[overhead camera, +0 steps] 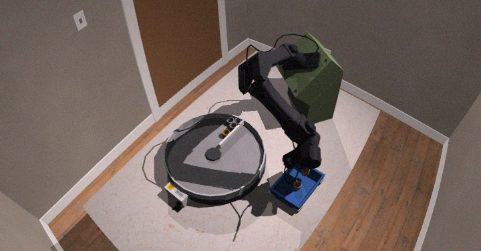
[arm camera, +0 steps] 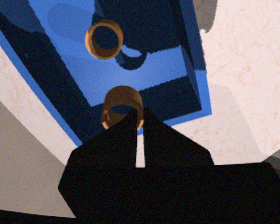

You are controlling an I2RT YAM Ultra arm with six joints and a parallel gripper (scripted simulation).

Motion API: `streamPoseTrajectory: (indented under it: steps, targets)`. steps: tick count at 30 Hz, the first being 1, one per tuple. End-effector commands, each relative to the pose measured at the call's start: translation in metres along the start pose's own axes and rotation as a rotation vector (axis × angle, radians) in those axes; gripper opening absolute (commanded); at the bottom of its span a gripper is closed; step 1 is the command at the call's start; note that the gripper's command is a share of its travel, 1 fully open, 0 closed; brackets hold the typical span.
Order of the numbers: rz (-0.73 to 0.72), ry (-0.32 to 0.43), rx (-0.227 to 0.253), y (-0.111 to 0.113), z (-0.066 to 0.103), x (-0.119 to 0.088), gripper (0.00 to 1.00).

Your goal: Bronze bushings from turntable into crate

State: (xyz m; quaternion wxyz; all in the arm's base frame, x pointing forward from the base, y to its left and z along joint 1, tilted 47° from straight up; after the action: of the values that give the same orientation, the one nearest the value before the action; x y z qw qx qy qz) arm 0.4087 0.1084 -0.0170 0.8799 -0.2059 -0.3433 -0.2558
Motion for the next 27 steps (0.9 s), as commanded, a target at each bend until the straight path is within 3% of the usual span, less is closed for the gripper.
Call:
streamPoseTrajectory:
  steps: [1,10,15,27]
  targets:
    - [0.007,-0.018,0.04,0.01,0.013,0.001,0.0]
    - [0.032,0.0,0.014,0.004,0.003,-0.017,0.0]
    - [0.004,-0.017,0.036,0.01,0.011,-0.004,0.0]
    - [0.007,-0.015,0.033,0.009,0.011,-0.004,0.0]
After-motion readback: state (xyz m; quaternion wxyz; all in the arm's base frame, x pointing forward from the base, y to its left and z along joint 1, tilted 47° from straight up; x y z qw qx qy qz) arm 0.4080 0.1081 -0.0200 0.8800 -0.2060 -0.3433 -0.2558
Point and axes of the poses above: the point where the finger pads meet when closed, its own z axis back along the fingers, its own y axis across the jaws, x = y × z, the point moved 5 cm from there along z, back along the fingers, and after that the axes turned 1 degree about z, right-handed, at the moved point
